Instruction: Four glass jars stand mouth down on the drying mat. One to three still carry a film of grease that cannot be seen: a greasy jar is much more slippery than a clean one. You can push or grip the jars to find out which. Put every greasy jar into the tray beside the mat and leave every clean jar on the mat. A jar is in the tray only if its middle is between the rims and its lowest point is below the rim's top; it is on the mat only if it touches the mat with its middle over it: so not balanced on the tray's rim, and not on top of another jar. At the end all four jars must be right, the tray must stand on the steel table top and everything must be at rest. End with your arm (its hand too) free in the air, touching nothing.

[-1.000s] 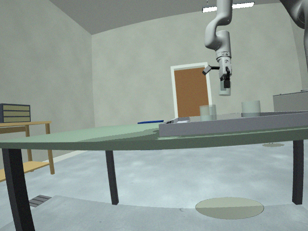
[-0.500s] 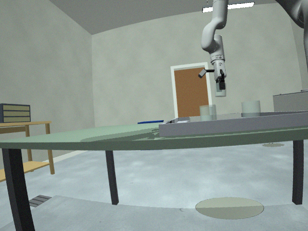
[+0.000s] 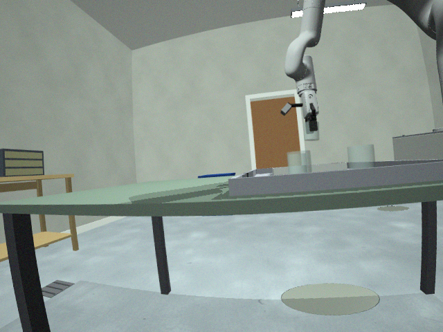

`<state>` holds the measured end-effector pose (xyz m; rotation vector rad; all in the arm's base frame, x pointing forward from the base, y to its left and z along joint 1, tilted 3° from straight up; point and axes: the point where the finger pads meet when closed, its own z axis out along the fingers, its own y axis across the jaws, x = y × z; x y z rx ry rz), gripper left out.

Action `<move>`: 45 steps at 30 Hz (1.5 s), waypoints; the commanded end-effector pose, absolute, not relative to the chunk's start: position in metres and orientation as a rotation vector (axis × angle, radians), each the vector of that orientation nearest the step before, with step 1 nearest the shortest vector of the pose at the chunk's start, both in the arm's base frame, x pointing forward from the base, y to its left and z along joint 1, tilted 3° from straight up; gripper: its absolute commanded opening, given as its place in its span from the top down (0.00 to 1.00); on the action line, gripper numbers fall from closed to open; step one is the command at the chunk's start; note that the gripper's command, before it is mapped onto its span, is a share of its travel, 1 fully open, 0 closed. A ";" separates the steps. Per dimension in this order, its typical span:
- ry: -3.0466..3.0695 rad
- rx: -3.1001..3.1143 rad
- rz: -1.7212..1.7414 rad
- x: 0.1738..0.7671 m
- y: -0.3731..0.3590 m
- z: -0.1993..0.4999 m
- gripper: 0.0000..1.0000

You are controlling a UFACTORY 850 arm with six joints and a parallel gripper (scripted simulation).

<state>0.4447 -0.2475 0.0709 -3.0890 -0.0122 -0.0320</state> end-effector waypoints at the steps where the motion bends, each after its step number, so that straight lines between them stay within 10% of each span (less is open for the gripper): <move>1: -0.012 -3.090 -0.032 0.451 -0.264 0.071 1.00; 45: -0.012 -3.090 -0.032 0.472 -0.318 0.037 1.00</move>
